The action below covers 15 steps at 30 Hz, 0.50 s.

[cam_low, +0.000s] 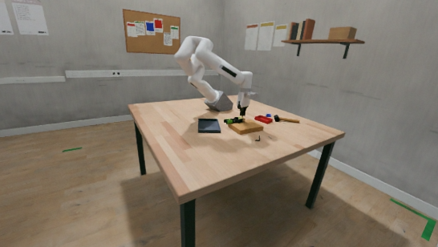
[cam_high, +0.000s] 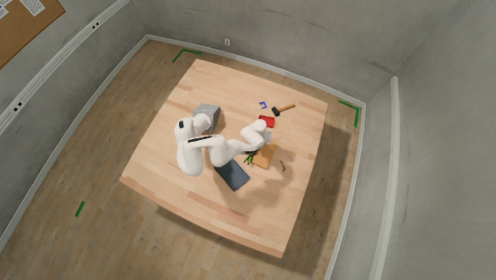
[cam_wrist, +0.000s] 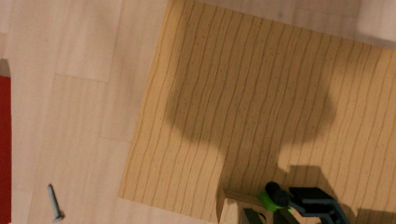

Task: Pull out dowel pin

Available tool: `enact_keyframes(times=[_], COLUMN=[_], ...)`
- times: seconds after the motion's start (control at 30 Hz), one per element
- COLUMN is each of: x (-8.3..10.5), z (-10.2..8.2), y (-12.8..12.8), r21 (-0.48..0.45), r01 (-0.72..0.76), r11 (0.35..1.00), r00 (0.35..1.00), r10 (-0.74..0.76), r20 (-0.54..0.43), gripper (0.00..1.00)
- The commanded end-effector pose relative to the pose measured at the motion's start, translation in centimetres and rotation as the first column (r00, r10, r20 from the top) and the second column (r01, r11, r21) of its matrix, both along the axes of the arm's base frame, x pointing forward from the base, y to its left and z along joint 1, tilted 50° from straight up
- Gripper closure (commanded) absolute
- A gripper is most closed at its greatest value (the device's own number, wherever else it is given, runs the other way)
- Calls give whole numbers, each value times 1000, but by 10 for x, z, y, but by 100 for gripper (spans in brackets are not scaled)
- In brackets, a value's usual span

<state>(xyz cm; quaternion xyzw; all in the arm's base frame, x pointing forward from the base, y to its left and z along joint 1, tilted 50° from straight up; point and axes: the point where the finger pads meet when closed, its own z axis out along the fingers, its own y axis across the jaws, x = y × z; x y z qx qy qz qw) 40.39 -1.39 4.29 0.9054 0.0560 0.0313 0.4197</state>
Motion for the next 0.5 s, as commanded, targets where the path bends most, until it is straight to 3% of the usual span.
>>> enact_keyframes(times=[0.0, 0.47], x=[1, 1], z=[1, 1], y=[1, 1], r21=[2, 5], r01=[5, 17], r11=[1000, 1000], r00=[1000, 1000], r10=[-5, -17], r20=[10, 24], gripper=[100, 100])
